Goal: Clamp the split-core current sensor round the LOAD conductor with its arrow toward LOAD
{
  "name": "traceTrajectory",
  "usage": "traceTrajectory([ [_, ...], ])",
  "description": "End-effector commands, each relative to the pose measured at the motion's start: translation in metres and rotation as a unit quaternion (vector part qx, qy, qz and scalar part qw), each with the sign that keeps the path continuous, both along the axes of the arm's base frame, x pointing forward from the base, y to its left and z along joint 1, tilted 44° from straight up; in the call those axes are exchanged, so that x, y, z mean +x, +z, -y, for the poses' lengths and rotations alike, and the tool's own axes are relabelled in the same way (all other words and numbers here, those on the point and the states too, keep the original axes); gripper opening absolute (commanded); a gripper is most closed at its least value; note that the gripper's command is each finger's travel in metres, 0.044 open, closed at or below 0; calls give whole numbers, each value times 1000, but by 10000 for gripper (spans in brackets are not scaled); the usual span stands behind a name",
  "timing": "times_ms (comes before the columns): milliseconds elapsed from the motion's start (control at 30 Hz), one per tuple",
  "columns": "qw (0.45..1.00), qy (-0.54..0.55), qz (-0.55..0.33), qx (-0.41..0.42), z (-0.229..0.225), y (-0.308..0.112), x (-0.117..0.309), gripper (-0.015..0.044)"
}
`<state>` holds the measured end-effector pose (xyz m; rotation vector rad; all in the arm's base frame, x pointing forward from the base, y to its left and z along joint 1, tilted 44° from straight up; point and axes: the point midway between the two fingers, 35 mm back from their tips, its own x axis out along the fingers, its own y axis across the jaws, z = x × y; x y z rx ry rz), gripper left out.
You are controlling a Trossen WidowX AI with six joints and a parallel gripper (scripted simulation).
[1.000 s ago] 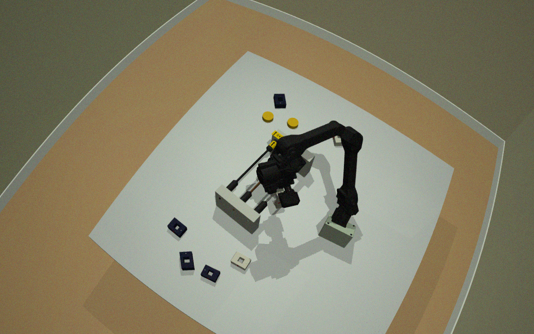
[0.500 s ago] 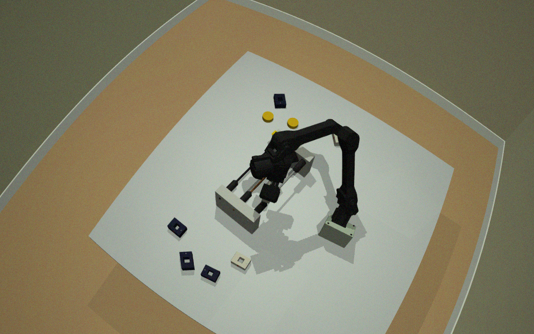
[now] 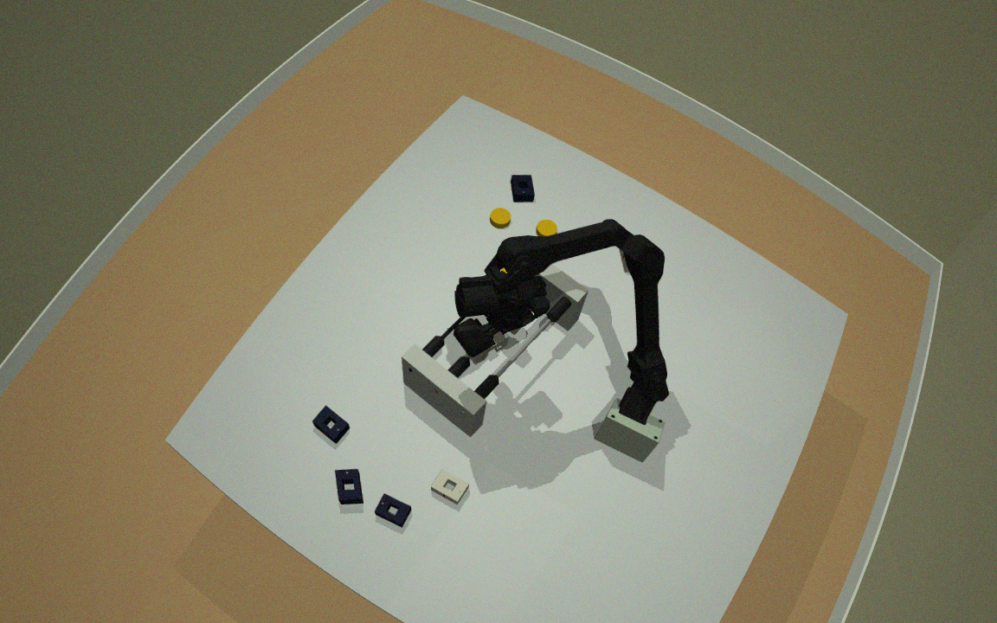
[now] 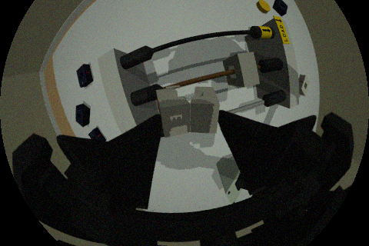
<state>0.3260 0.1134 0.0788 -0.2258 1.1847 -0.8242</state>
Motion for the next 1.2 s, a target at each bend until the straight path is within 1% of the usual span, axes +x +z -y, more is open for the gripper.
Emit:
traceTrajectory([
  [0, 996, -59, 69, 9, 2, 3, 11, 0],
  [200, 977, -140, 157, 24, 6, 6, 23, 0],
  [433, 937, -230, 258, 42, 12, 9, 38, 0],
  [667, 878, -316, 353, 62, 17, 13, 52, 0],
  [900, 802, -394, 442, 82, 24, 17, 65, 0],
  [967, 785, -408, 458, 86, 25, 18, 68, 0],
  [1167, 783, -410, 460, 87, 27, 17, 69, 0],
])
